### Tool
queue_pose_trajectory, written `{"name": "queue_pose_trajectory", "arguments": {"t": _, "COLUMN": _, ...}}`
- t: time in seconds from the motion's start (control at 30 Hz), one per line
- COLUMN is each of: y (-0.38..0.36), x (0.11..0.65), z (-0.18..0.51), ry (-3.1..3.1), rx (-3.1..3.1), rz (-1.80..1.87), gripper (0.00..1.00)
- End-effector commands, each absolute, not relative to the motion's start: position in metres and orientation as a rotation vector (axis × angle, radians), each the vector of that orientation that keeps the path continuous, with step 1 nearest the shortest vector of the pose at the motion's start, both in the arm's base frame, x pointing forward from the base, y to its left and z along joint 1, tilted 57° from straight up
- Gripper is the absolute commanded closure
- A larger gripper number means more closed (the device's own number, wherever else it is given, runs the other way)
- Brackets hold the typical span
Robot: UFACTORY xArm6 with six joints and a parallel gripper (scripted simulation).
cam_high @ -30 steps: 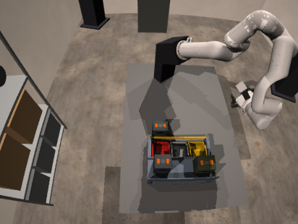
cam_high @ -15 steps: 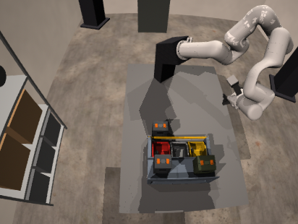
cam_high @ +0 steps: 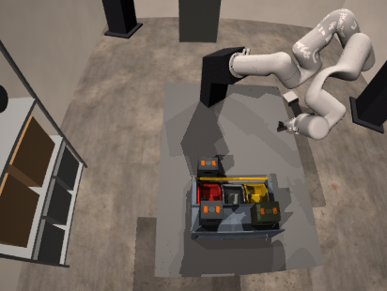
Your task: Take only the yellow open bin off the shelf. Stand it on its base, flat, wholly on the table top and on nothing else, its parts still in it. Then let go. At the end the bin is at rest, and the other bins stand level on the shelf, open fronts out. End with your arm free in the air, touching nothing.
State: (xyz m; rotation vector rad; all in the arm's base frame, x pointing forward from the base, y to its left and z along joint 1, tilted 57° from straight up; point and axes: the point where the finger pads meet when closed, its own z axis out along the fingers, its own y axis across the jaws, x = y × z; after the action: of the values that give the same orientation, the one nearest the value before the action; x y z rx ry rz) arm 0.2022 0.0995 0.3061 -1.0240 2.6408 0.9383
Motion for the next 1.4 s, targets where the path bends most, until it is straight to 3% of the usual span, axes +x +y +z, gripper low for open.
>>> {"name": "queue_pose_trajectory", "arguments": {"t": 0.0, "y": 0.098, "x": 0.203, "z": 0.306, "ry": 2.633, "rx": -1.014, "rz": 0.938, "gripper": 0.00}}
{"name": "queue_pose_trajectory", "arguments": {"t": 0.8, "y": 0.024, "x": 0.238, "z": 0.251, "ry": 2.439, "rx": -0.420, "rz": 0.849, "gripper": 0.00}}
{"name": "queue_pose_trajectory", "arguments": {"t": 1.2, "y": 0.024, "x": 0.238, "z": 0.251, "ry": 2.439, "rx": -0.420, "rz": 0.849, "gripper": 0.00}}
{"name": "queue_pose_trajectory", "arguments": {"t": 1.37, "y": -0.014, "x": 0.255, "z": 0.224, "ry": 2.307, "rx": -0.151, "rz": 0.794, "gripper": 0.00}}
